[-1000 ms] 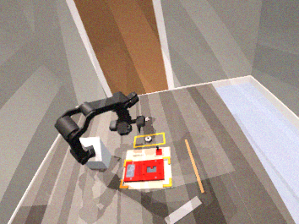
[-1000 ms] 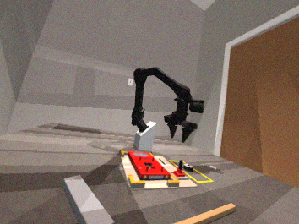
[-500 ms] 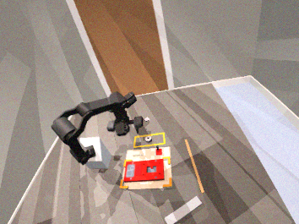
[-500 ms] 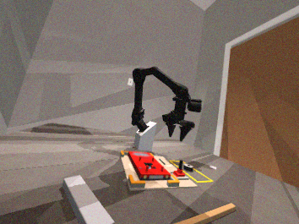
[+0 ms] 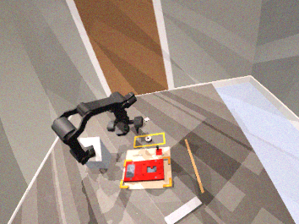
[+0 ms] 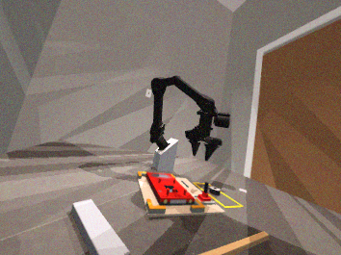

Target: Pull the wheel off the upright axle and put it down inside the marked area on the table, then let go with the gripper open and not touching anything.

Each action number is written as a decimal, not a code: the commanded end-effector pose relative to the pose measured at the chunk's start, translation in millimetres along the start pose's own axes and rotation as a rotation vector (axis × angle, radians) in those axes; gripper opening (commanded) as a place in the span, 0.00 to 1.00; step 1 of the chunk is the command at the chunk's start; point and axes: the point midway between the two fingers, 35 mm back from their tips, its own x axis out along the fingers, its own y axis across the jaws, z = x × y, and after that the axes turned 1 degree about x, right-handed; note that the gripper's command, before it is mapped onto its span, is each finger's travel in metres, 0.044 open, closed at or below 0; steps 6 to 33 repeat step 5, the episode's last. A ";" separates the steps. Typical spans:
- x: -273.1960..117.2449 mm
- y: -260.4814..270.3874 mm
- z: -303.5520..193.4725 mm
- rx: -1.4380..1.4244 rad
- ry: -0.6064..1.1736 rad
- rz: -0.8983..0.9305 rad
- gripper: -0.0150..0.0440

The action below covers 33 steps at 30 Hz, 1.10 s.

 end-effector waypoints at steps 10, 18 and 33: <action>-0.3 -1.0 -0.3 0.003 0.002 -0.004 1.00; -0.3 -1.0 -0.3 0.003 0.002 -0.004 1.00; -0.3 -1.0 -0.3 0.003 0.002 -0.004 1.00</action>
